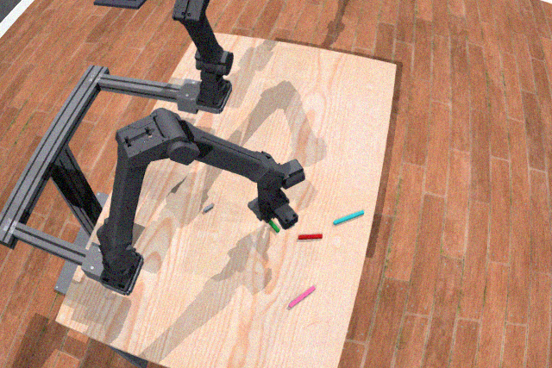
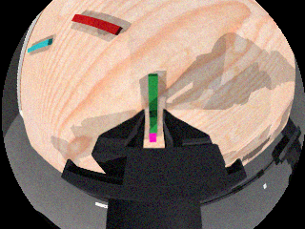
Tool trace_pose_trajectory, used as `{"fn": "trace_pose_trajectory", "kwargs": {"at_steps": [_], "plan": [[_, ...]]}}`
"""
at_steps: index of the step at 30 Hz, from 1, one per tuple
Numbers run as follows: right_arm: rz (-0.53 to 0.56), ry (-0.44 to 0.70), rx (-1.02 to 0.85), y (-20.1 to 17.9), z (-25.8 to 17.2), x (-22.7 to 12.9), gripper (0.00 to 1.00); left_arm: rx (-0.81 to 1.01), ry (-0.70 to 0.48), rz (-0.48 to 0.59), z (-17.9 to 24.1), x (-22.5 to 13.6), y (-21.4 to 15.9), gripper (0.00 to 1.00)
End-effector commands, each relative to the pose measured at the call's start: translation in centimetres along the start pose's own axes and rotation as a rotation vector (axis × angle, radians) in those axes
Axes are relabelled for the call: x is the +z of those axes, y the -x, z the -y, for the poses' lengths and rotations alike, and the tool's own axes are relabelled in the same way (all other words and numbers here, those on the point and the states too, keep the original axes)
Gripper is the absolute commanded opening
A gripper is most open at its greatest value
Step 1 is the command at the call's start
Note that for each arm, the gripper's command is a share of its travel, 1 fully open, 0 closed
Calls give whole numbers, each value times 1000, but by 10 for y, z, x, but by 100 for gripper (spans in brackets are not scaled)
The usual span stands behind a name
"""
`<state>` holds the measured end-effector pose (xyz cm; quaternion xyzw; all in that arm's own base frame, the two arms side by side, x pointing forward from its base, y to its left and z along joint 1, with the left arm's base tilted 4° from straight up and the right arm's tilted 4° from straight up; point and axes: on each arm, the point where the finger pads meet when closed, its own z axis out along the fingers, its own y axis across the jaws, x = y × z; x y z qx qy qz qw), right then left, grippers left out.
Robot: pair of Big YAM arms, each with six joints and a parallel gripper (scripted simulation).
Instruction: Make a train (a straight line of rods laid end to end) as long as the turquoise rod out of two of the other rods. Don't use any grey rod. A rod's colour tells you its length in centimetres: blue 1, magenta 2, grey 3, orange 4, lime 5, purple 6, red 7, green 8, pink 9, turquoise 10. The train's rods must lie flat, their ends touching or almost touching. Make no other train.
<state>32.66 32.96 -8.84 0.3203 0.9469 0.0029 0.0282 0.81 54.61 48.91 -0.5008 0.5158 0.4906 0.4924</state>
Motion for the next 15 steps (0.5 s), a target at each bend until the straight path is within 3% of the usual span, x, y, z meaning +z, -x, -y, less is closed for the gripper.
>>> {"fn": "trace_pose_trajectory", "kwargs": {"at_steps": [1,15], "plan": [[10,76,-2,-4,-32,-39,23,-13,9,42,-3,-5,15,100],[10,82,-2,-4,-31,-102,23,-13,9,42,-3,-5,15,100]]}}
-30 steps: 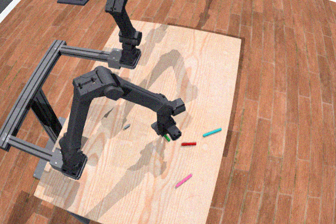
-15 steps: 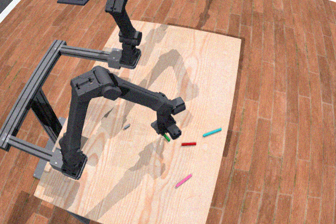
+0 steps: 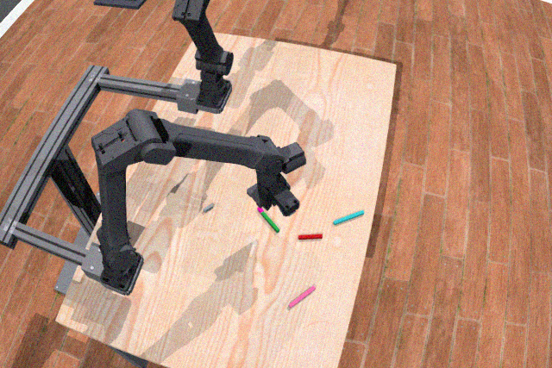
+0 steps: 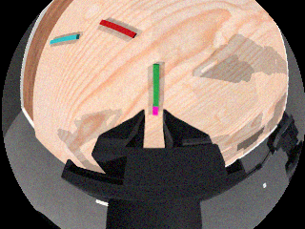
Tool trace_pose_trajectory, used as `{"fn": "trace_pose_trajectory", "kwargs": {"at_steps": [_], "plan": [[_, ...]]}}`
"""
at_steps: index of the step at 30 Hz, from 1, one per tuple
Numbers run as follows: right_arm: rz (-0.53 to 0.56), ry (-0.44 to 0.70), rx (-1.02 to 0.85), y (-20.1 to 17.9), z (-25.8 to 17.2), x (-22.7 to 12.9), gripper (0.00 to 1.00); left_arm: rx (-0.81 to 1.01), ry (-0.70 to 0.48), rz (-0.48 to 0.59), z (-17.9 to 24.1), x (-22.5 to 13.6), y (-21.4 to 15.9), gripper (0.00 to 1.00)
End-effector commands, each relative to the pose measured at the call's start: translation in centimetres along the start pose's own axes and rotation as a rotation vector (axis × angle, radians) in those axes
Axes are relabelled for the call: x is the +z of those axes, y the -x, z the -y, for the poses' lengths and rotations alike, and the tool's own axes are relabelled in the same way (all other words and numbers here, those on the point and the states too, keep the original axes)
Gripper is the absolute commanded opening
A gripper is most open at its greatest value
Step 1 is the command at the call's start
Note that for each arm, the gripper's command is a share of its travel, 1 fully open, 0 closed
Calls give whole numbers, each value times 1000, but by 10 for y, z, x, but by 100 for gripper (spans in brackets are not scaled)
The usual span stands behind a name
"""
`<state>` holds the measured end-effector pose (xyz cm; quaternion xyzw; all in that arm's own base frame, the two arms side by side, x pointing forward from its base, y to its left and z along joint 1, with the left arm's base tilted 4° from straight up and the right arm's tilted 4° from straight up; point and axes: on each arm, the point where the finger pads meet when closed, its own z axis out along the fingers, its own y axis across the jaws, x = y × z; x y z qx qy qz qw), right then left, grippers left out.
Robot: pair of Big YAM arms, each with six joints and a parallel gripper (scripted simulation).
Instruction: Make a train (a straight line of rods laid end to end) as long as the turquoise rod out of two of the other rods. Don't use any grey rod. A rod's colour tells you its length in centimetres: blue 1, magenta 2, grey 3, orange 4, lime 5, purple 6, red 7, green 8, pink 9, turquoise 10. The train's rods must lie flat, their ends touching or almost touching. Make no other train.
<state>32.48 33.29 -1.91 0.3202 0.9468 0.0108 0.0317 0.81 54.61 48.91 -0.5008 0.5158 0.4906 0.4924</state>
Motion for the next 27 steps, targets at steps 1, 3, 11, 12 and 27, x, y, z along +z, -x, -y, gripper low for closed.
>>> {"fn": "trace_pose_trajectory", "kwargs": {"at_steps": [1,3,11,12,27], "plan": [[9,65,-3,-4,-29,-35,23,-13,9,42,-3,-5,15,100],[9,65,-3,-4,-29,-39,23,-13,9,42,-3,-5,15,100],[7,42,-6,-5,-26,-28,100,-13,9,42,-3,-5,15,100],[7,42,-6,-5,-26,-28,100,-13,9,42,-3,-5,15,100],[7,42,-6,-5,-26,-28,100,-13,9,42,-3,-5,15,100]]}}
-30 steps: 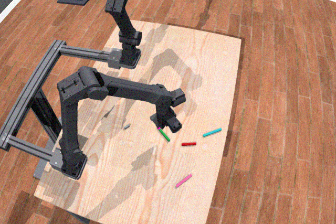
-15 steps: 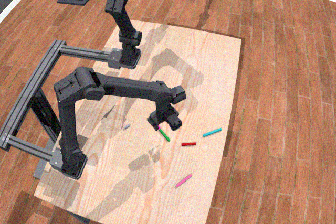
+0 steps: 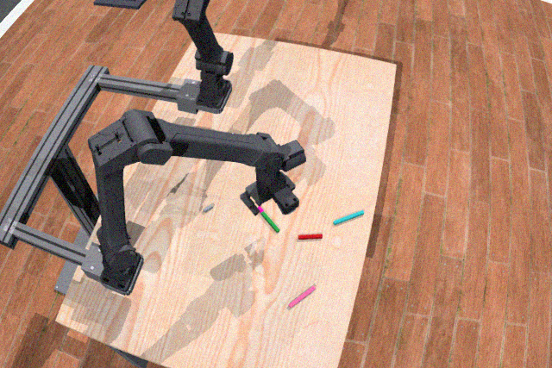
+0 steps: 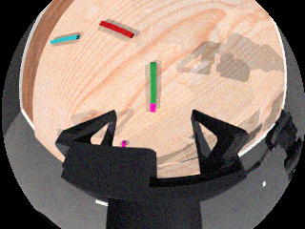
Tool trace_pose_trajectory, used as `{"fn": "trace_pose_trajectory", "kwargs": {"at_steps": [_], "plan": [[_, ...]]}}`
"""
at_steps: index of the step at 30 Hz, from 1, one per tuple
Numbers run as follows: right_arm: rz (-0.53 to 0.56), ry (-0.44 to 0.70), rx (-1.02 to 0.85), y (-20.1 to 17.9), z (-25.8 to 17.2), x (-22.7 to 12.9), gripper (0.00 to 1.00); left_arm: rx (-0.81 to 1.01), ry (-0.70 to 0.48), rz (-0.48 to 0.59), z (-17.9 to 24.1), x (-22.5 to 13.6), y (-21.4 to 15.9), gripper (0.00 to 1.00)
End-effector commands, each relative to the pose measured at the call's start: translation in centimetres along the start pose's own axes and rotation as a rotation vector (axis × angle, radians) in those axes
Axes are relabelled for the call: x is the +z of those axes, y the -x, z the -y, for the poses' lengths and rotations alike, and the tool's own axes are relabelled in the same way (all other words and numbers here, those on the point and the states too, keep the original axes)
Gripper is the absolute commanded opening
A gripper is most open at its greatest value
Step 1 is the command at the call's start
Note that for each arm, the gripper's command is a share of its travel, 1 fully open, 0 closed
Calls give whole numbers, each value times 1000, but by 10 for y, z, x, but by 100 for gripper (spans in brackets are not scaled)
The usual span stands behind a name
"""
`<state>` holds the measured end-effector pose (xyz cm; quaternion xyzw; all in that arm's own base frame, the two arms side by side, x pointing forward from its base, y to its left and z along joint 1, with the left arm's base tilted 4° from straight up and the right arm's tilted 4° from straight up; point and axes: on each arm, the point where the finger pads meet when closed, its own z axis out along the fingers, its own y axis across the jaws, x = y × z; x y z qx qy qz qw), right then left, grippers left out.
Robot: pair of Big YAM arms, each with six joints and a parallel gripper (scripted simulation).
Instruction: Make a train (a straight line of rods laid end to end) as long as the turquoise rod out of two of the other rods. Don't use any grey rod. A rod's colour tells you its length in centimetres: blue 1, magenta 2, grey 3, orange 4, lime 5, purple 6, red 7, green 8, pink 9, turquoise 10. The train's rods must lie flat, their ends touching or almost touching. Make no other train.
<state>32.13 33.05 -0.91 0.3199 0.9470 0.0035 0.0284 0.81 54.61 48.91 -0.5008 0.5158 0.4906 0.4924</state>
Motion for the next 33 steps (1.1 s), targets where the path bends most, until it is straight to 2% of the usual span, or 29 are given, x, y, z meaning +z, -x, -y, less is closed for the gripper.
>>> {"fn": "trace_pose_trajectory", "kwargs": {"at_steps": [1,10,18,20,27,33], "plan": [[8,58,-5,-4,-29,-19,100,-13,9,42,-3,-5,15,100],[10,82,-1,-3,-31,-43,100,-13,9,42,-3,-5,15,100],[10,86,1,-3,-29,-90,100,-13,9,42,-3,-5,15,100],[10,86,1,-3,-29,-90,100,-13,9,42,-3,-5,15,100],[10,88,-1,-3,-27,-126,100,-13,9,42,-3,-5,15,100],[9,67,-4,-4,-26,-125,100,-13,9,42,-3,-5,15,100]]}}
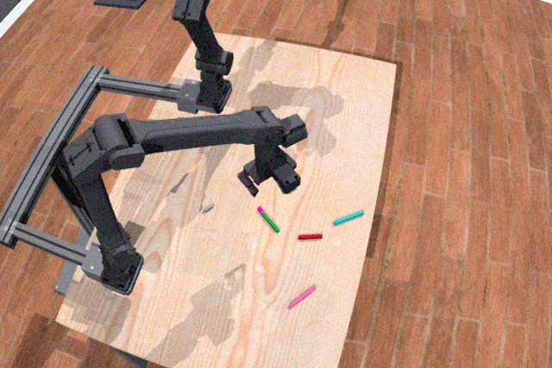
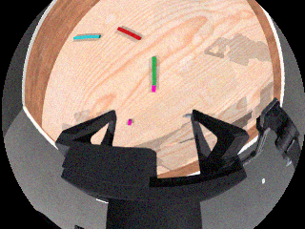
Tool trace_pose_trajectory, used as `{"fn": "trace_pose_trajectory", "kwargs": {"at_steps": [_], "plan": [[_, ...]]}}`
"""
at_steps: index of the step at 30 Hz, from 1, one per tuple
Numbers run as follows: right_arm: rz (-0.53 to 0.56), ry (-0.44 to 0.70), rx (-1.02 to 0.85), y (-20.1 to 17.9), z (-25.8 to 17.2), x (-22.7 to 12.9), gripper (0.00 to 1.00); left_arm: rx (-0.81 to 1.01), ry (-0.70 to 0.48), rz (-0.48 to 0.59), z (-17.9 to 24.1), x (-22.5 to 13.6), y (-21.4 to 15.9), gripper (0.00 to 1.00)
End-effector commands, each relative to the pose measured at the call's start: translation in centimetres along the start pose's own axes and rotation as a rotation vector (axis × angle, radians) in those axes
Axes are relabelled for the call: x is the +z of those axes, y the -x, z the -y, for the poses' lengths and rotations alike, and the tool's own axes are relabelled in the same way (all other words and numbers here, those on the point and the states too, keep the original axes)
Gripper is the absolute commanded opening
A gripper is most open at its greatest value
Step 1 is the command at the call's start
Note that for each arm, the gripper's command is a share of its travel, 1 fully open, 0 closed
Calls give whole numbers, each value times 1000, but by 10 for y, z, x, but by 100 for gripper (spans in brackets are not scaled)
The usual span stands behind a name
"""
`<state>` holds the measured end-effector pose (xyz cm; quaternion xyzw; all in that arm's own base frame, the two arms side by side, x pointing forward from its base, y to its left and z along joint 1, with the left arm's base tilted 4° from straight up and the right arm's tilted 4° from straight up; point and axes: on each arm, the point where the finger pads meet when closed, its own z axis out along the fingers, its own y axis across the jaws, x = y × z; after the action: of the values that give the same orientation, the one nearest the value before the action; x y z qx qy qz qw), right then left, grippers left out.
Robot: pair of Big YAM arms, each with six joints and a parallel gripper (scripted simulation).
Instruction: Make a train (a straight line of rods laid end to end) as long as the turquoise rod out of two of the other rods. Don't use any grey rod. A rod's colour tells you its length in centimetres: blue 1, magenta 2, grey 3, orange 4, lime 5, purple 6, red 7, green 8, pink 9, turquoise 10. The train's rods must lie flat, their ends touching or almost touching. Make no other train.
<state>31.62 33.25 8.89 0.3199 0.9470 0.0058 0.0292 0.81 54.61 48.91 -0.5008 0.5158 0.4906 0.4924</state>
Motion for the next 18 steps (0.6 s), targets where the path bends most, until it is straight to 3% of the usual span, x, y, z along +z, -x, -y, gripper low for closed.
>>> {"fn": "trace_pose_trajectory", "kwargs": {"at_steps": [1,18], "plan": [[9,62,-4,-4,-26,-27,100,-13,9,42,-3,-5,15,100],[9,67,-4,-4,-27,-27,100,-13,9,42,-3,-5,15,100]]}}
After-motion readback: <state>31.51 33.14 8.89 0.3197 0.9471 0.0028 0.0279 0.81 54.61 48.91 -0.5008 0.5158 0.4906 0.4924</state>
